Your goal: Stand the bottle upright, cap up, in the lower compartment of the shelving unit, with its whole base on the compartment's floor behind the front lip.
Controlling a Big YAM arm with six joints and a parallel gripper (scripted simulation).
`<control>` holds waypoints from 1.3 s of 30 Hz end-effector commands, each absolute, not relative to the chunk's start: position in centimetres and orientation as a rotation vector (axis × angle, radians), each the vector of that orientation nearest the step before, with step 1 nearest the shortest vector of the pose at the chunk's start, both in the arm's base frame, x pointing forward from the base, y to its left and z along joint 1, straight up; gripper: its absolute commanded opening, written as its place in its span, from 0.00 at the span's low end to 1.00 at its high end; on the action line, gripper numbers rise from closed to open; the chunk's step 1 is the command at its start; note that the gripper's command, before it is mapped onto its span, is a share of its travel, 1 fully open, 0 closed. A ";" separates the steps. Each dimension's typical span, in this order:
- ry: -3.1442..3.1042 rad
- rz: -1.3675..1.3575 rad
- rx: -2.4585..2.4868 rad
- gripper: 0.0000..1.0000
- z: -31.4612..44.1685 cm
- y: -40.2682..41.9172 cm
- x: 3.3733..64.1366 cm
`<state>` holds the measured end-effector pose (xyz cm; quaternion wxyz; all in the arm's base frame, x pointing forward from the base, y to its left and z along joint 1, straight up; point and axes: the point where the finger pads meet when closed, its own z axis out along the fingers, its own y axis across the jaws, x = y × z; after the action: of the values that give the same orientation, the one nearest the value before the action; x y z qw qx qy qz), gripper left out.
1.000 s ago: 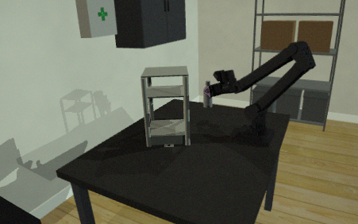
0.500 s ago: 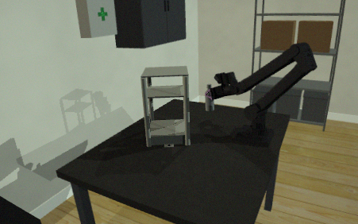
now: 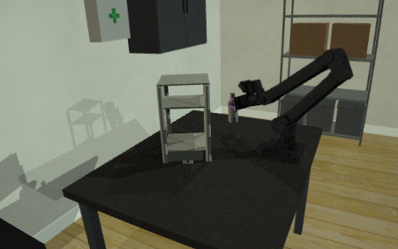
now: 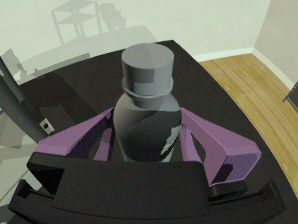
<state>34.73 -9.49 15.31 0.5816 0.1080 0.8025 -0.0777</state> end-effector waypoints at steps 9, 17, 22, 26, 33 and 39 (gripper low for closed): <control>1.755 -0.197 0.231 0.41 20.5 -10.1 36.9; 1.779 -0.194 0.233 0.41 18.5 -9.7 35.7; 1.786 -0.193 0.234 0.41 18.0 -9.6 35.5; 1.771 -0.194 0.231 0.41 18.9 -9.7 35.9; 1.758 -0.195 0.230 0.41 19.6 -9.8 36.2; 1.754 -0.195 0.229 0.41 19.8 -9.8 36.3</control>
<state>34.87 -9.53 15.74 0.5888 0.1073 0.7973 -0.0786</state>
